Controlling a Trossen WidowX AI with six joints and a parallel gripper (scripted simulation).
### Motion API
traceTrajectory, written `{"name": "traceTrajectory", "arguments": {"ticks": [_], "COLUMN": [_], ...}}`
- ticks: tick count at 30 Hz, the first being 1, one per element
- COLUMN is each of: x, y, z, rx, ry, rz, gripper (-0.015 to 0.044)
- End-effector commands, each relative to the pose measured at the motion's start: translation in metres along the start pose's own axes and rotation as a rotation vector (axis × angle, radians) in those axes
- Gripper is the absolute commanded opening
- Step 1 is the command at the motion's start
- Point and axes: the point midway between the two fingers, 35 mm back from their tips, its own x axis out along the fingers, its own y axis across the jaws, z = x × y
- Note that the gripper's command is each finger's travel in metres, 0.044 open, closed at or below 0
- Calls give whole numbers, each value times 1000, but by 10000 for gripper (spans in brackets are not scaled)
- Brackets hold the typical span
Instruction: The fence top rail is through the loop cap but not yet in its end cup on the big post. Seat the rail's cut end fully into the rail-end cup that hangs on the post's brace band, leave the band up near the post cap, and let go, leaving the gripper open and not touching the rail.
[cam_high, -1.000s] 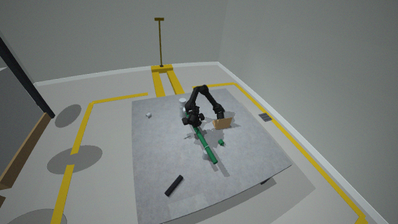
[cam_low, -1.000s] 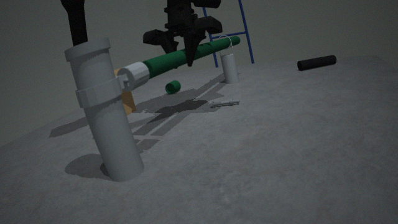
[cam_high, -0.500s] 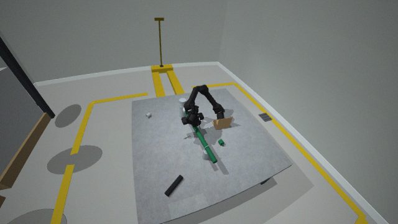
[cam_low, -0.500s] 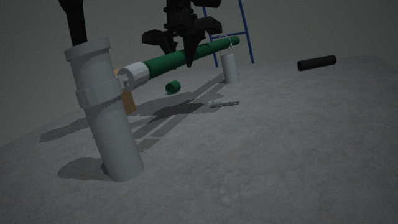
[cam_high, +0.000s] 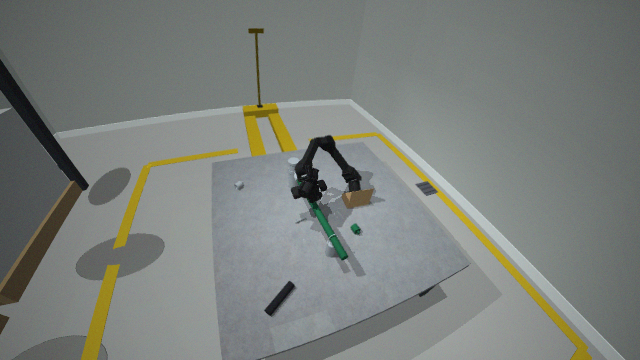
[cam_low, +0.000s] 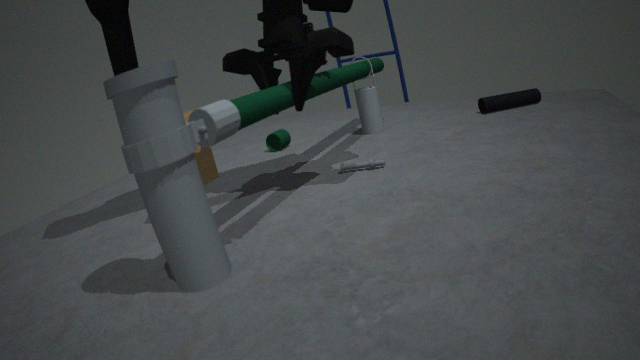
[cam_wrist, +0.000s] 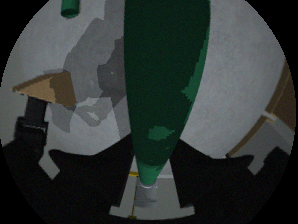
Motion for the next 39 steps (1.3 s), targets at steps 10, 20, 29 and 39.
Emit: {"name": "traceTrajectory", "arguments": {"ticks": [10,20,29,39], "x": [0,0,-1,-1], "y": [0,-1,-1,-1], "z": [0,-2,-3,-5], "rx": [-1,-2,-3,-5], "ry": [1,4,7,10], "rz": [1,0,0,0], "gripper": [0,0,0,0]}}
